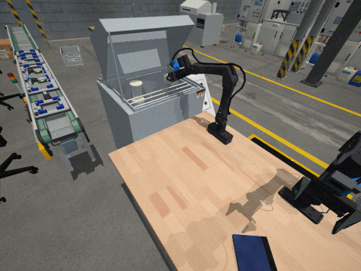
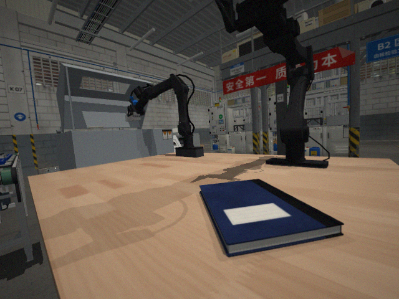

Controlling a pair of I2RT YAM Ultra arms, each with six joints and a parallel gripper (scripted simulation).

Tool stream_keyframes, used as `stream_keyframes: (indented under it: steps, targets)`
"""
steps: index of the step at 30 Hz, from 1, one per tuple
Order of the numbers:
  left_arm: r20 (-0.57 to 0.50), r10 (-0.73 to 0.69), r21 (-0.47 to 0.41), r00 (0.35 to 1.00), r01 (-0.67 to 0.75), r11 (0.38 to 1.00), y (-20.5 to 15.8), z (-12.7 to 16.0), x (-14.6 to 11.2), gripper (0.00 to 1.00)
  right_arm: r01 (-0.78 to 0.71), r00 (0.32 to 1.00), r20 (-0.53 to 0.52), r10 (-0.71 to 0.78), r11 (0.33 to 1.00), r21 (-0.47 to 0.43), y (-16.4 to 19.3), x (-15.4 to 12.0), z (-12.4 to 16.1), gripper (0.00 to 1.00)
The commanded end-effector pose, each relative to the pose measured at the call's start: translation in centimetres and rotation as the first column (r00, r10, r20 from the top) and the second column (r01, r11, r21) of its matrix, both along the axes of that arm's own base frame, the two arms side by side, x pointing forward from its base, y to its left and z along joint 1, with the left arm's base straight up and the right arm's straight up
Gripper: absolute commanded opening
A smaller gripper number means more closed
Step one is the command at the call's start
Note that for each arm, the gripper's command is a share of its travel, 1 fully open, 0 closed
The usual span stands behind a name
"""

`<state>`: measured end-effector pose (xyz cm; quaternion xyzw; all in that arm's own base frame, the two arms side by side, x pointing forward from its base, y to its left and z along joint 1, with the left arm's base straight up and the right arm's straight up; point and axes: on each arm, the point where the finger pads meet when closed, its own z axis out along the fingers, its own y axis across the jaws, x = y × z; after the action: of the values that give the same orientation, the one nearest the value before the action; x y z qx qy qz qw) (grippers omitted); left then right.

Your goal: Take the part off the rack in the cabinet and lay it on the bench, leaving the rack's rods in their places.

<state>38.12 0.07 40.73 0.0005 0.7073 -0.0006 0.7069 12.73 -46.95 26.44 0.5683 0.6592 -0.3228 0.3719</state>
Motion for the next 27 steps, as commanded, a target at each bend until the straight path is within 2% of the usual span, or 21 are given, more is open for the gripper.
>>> stream_keyframes:
  steps: [1,27]
  targets:
    - [0.044,0.004,0.004,0.999,-0.005,1.0,-0.06,1.94,-0.67,1.0,0.014,0.999,0.053,-0.004,0.98,-0.198,-0.87,-0.05,7.65,0.76]
    - [0.044,0.004,0.004,0.999,-0.005,1.0,-0.06,1.94,-0.67,1.0,0.009,0.999,0.054,0.002,0.979,-0.204,-0.82,0.24,7.82,0.76]
